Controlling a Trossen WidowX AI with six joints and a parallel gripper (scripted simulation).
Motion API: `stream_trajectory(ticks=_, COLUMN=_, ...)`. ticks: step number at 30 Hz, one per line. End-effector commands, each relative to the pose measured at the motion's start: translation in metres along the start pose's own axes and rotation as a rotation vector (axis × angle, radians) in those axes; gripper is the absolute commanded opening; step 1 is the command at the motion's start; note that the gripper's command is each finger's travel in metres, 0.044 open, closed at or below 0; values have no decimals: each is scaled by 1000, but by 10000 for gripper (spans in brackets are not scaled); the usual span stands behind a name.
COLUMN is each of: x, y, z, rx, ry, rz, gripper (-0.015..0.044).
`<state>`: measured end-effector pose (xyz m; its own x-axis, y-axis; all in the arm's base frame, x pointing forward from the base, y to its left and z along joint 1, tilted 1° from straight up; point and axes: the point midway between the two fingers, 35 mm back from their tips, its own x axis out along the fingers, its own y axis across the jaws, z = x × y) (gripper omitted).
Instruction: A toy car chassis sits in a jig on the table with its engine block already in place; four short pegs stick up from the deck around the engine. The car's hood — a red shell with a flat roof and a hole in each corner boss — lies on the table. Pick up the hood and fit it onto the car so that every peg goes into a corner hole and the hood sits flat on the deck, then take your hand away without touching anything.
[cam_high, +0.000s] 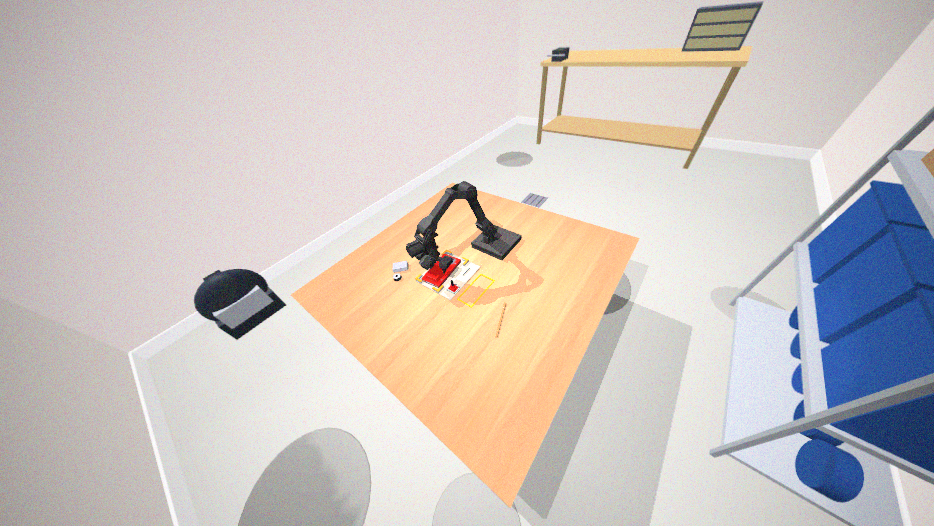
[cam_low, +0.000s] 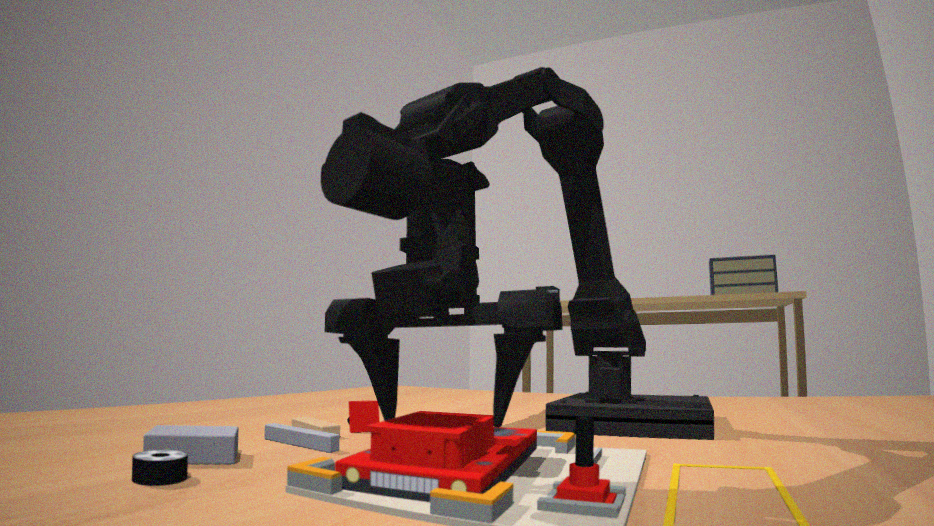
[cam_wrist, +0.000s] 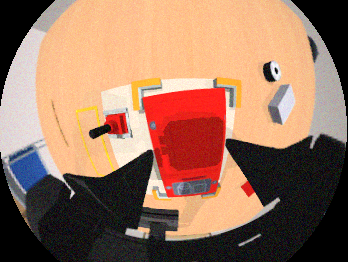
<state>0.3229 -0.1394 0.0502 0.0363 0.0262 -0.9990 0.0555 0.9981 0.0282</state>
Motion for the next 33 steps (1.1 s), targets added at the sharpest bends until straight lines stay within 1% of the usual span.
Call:
stream_trajectory(ticks=1, x=-28, y=-2, z=8, rx=1, ry=-6, rz=-19, gripper=440)
stream_trajectory(ticks=4, x=-56, y=0, z=7, rx=1, ry=14, rz=-26, gripper=440)
stream_trajectory(ticks=6, x=-63, y=0, z=7, rx=1, ry=19, rz=-28, gripper=440)
stream_trajectory(ticks=33, x=-63, y=0, z=7, rx=1, ry=19, rz=-28, gripper=440)
